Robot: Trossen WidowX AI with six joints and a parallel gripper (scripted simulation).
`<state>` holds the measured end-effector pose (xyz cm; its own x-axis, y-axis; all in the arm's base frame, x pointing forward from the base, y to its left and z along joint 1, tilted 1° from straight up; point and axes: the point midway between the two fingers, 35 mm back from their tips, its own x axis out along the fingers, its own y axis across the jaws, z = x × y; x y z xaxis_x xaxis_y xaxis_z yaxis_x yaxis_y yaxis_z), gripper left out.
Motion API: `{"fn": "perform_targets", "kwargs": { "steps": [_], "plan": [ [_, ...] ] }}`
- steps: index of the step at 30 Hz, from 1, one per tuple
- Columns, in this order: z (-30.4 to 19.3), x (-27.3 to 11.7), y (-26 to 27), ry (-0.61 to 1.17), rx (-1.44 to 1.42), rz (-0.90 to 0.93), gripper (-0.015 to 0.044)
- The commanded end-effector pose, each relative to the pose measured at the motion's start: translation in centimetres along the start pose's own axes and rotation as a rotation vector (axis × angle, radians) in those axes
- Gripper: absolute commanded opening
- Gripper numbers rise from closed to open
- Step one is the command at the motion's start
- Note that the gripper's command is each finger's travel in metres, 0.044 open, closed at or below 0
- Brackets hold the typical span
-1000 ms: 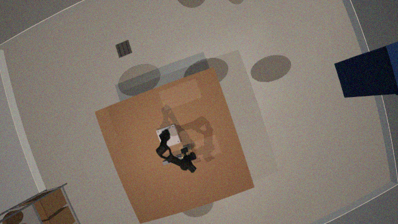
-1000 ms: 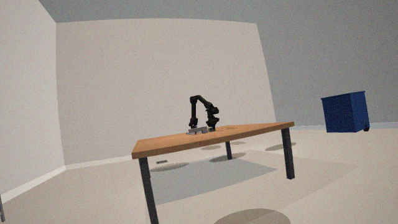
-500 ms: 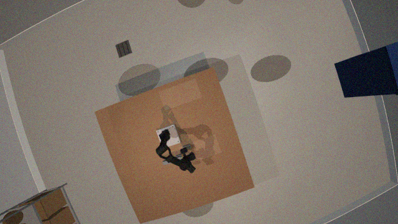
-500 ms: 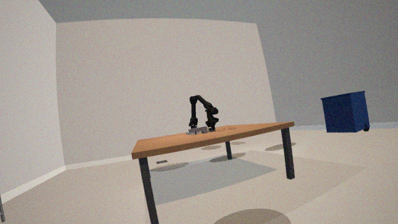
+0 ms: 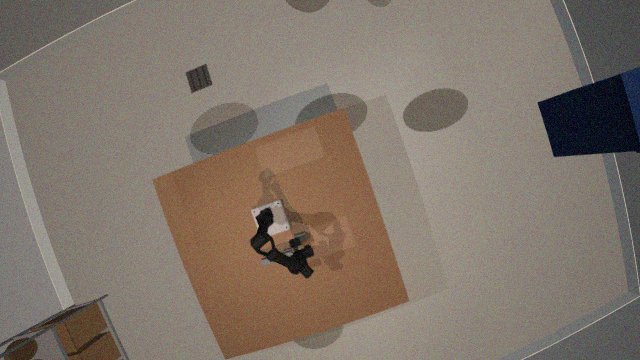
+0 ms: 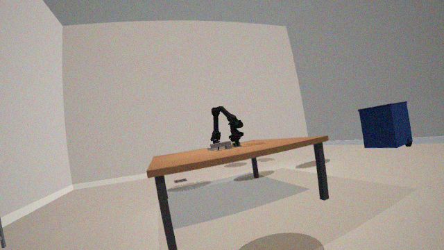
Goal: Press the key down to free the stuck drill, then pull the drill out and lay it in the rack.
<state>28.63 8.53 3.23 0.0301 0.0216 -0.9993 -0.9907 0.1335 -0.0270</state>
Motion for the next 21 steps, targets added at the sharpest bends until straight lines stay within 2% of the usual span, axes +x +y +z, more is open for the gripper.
{"fn": "perform_targets", "kwargs": {
  "steps": [1,10,13,21],
  "plan": [
    [0.02,-0.02,-0.01,0.0,0.0,0.0,0.0256],
    [0.02,-0.02,-0.01,0.0,0.0,0.0,0.002],
    [0.02,-0.02,-0.01,0.0,0.0,0.0,0.0],
    [0.02,-0.24,0.07,0.001,-0.004,0.001,0.0]
  ]
}}
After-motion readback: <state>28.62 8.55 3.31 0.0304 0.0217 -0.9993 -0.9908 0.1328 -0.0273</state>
